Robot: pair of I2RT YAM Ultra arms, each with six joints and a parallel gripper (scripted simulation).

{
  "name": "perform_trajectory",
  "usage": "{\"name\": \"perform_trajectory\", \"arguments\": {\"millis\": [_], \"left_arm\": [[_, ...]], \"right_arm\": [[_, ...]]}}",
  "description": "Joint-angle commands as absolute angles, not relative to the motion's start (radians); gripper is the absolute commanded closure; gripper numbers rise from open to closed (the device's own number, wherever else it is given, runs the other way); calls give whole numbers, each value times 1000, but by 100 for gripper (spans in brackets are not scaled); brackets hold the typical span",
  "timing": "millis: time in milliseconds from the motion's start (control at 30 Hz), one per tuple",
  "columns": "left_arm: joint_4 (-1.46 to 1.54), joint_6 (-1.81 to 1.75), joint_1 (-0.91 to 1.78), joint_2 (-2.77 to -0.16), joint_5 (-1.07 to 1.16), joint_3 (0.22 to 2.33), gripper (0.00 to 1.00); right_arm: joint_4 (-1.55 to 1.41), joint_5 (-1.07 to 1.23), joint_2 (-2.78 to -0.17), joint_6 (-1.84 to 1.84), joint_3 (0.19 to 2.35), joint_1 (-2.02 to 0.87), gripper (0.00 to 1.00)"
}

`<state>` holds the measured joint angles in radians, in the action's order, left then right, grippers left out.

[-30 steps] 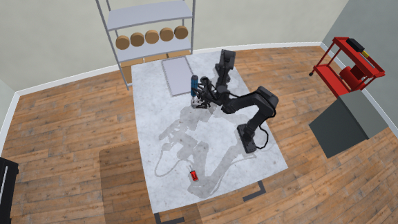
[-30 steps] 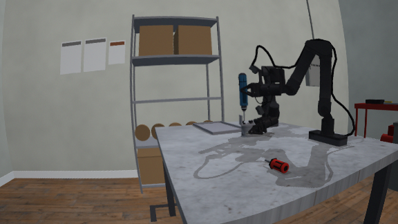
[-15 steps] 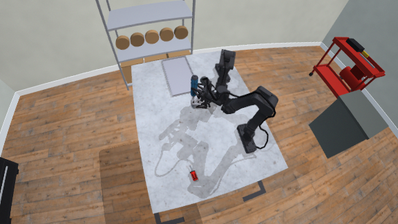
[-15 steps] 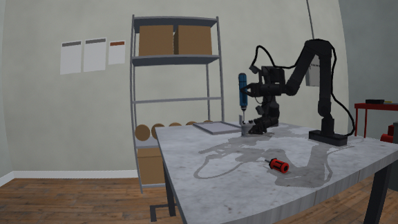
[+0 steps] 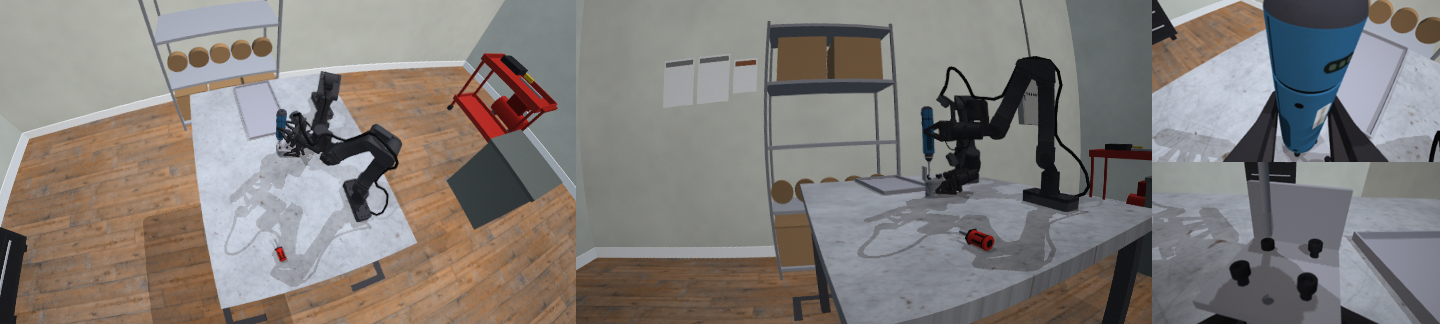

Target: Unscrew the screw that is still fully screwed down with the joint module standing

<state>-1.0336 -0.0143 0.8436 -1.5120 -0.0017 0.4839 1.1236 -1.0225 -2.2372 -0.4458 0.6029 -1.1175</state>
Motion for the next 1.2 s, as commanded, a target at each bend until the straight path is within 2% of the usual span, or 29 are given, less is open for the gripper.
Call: {"name": "perform_trajectory", "arguments": {"millis": [0, 1167], "left_arm": [[-1120, -16, 841, -1498, 1, 482, 58], [-1150, -16, 841, -1516, 0, 470, 58]], "right_arm": [[1126, -1023, -2231, -447, 605, -1117, 41], [1126, -1023, -2231, -447, 605, -1117, 41]]}}
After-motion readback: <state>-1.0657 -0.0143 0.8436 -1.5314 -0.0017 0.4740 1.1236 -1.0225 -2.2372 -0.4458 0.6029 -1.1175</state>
